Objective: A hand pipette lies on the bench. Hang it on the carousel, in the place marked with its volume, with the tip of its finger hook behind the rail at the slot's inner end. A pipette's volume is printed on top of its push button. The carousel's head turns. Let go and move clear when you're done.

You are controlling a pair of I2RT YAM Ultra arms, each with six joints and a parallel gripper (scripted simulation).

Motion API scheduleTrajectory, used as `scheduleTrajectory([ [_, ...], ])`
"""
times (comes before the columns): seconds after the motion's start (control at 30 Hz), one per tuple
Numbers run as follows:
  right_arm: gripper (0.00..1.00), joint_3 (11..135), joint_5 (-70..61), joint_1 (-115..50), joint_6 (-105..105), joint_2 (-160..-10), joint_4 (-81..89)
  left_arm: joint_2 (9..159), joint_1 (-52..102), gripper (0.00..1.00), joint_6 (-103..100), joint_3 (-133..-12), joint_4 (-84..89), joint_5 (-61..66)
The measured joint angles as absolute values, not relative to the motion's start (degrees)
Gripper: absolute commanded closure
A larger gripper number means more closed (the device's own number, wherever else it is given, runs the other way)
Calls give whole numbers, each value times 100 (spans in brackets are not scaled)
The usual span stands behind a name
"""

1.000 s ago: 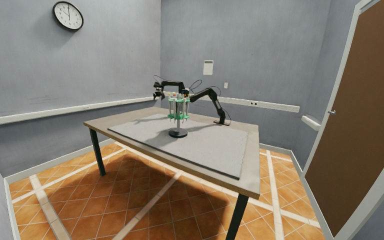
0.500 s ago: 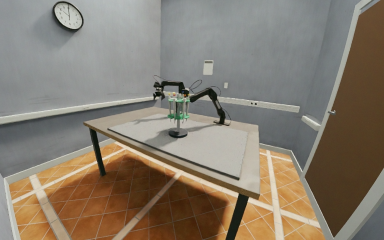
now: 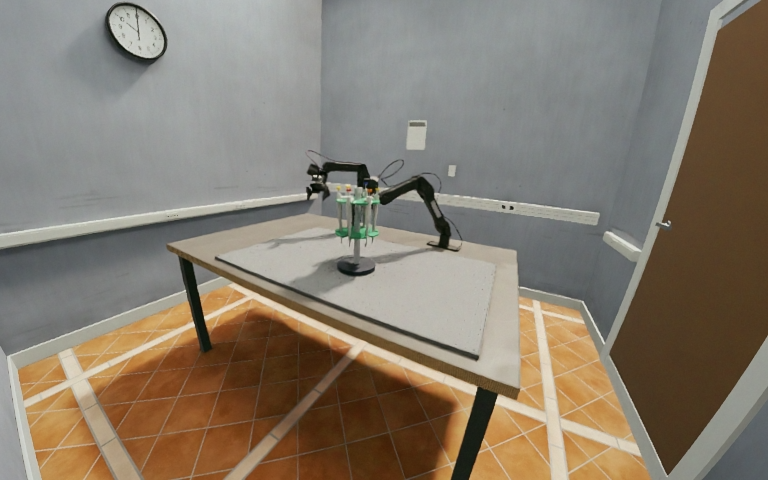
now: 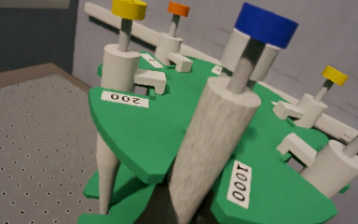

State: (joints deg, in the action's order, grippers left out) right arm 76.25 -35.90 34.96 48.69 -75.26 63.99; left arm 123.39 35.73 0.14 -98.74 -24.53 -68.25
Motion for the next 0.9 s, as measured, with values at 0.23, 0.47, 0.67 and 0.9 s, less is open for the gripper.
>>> scheduleTrajectory([
  [0.23, 0, 7625, -3590, 3496, 4869, -7526, 6399, 12339, 3573, 88, 14, -9874, -2453, -6825],
  [0.47, 0, 7625, -3590, 3496, 4869, -7526, 6399, 12339, 3573, 88, 14, -9874, -2453, -6825],
  [0.67, 0, 7625, -3590, 3496, 4869, -7526, 6399, 12346, 3573, 88, 8, -9876, -2471, -6829],
  [0.9, 0, 7625, -3590, 3496, 4869, -7526, 6399, 12405, 3573, 88, 5, -9872, -2488, -6873],
])
